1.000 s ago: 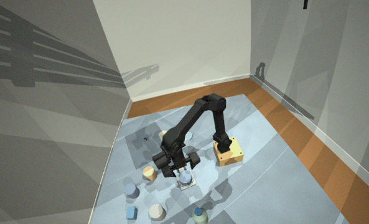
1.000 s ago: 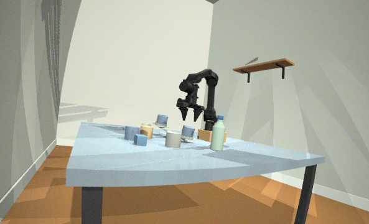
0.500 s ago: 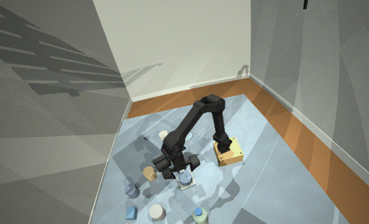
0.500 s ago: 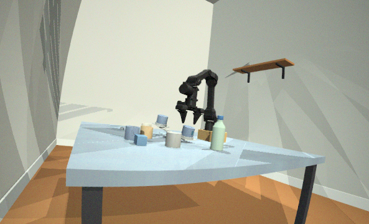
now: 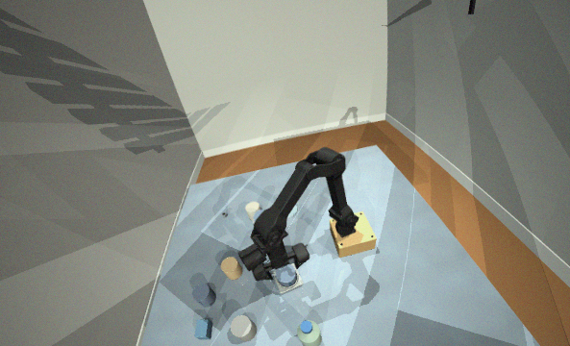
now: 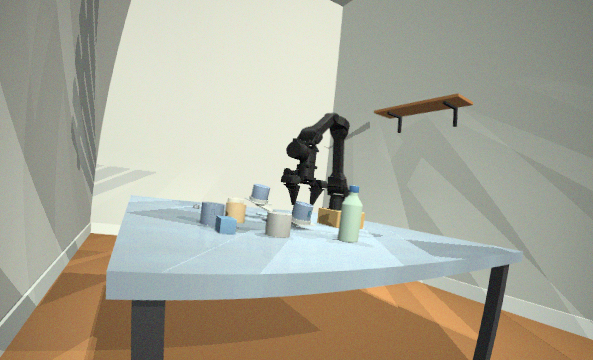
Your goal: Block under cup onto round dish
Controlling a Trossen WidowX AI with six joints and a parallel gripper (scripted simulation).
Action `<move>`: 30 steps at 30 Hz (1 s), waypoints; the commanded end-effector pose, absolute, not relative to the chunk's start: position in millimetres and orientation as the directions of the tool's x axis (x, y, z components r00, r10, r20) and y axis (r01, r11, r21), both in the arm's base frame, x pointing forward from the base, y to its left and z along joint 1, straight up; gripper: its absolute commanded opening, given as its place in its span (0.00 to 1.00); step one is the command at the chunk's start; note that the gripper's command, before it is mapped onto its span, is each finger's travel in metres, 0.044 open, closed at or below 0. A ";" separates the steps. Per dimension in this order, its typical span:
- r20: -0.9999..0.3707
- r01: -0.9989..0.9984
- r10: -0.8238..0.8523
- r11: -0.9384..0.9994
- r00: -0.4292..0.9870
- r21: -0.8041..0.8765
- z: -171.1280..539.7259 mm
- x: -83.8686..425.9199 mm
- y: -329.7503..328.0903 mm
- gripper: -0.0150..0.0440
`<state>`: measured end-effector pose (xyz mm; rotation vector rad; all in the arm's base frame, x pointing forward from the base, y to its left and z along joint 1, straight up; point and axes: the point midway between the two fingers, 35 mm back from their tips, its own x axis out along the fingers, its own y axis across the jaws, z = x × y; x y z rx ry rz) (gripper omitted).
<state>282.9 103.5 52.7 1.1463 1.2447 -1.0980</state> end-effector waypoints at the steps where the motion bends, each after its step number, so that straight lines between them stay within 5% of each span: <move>1: -1.000 0.994 0.003 0.109 0.022 0.022 43.3 280.8 101.8 1.00; 20: -1.000 0.994 0.003 0.109 0.022 0.022 15.5 279.4 101.2 1.00; 22: -1.000 0.994 0.003 0.109 0.022 0.022 15.5 279.4 101.2 0.91; 30: -1.000 0.994 0.003 0.109 0.022 0.022 15.5 279.4 101.2 0.82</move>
